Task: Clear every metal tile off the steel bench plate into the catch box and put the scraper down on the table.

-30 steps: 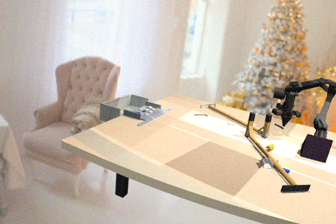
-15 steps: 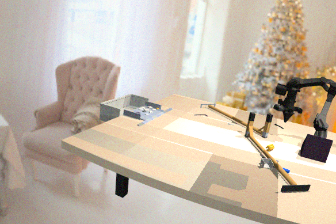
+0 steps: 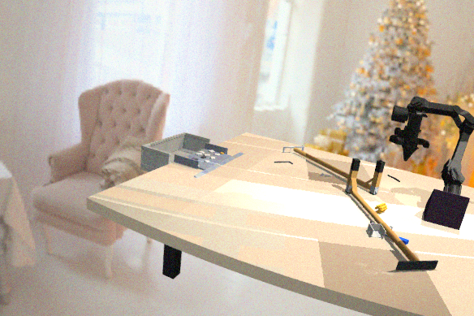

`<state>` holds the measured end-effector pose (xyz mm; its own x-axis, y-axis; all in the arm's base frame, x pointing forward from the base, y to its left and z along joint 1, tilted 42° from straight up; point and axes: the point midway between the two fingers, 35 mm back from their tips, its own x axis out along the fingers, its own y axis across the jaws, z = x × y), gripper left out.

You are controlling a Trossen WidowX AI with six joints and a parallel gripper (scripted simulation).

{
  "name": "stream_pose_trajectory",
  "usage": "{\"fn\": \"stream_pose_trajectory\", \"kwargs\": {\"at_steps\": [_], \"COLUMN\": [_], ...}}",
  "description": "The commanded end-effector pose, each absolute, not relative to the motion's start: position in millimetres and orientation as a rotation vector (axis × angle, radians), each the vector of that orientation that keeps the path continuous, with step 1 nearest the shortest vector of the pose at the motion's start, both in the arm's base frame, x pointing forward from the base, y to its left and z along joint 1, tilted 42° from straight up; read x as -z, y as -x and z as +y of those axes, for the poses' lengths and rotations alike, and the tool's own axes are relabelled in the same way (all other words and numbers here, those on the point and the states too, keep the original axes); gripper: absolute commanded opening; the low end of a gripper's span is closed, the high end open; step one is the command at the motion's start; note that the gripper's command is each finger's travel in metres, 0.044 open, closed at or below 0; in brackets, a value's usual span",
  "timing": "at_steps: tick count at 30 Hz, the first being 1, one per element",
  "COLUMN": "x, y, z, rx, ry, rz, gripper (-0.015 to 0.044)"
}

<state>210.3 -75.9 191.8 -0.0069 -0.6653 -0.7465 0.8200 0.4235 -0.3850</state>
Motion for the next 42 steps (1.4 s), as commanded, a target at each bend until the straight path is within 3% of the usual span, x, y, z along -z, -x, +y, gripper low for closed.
{"fn": "stream_pose_trajectory", "kwargs": {"at_steps": [1, 4, 21, 42], "x": [-199.3, -203.4, -182.9, -161.7], "y": [-209.8, -209.0, -242.0, -288.2], "z": [-67.5, -64.2, -50.4, -30.4], "rx": [1.178, 1.176, 0.892, 0.495], "ry": [-0.173, -0.167, -0.001, 0.274], "rz": [1.061, 1.062, 1.183, 1.238], "gripper": [0.0000, 0.0000, 0.0440, 0.0440]}}
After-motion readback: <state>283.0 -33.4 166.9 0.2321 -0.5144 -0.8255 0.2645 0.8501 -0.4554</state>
